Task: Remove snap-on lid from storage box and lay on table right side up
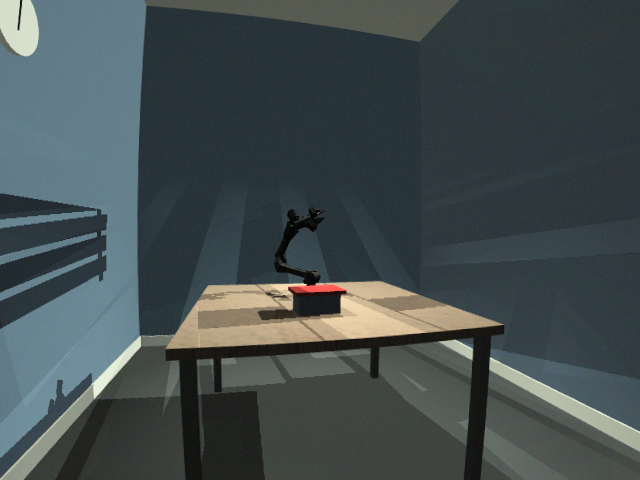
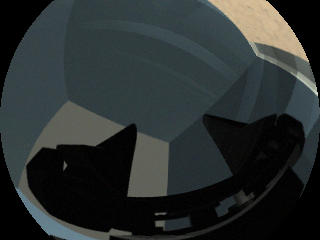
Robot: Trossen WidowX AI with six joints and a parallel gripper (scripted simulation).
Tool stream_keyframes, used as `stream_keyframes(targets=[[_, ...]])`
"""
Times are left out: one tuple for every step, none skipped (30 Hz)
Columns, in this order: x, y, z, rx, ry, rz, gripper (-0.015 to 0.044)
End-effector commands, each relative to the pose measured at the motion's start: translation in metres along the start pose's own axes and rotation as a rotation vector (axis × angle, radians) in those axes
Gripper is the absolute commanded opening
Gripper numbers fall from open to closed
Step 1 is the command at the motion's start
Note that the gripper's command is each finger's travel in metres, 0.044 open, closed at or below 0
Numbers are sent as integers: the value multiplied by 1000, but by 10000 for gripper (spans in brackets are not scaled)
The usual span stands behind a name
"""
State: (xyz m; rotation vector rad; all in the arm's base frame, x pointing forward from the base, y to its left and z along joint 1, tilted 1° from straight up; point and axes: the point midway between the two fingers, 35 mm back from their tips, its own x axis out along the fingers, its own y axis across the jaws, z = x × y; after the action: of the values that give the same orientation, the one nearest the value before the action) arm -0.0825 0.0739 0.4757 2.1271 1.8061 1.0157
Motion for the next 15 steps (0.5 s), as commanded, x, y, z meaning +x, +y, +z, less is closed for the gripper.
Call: stream_keyframes(targets=[[1,1,2,-5,-7,6,374],[5,5,6,-20,-26,24,348],[10,11,14,-44,-60,54,321],[16,19,24,-74,-102,90,295],[21,27,34,-104,-145,125,269],[25,36,44,-133,-189,159,243],[28,45,54,-162,-233,192,235],[31,53,64,-190,-278,219,235],[33,61,75,-217,-322,236,235],[34,69,86,-244,-366,252,235],[34,71,88,-250,-374,255,235],[35,76,94,-265,-401,266,235],[35,85,105,-291,-446,282,235],[34,96,119,-322,-503,300,235],[32,106,132,-352,-560,317,235]])
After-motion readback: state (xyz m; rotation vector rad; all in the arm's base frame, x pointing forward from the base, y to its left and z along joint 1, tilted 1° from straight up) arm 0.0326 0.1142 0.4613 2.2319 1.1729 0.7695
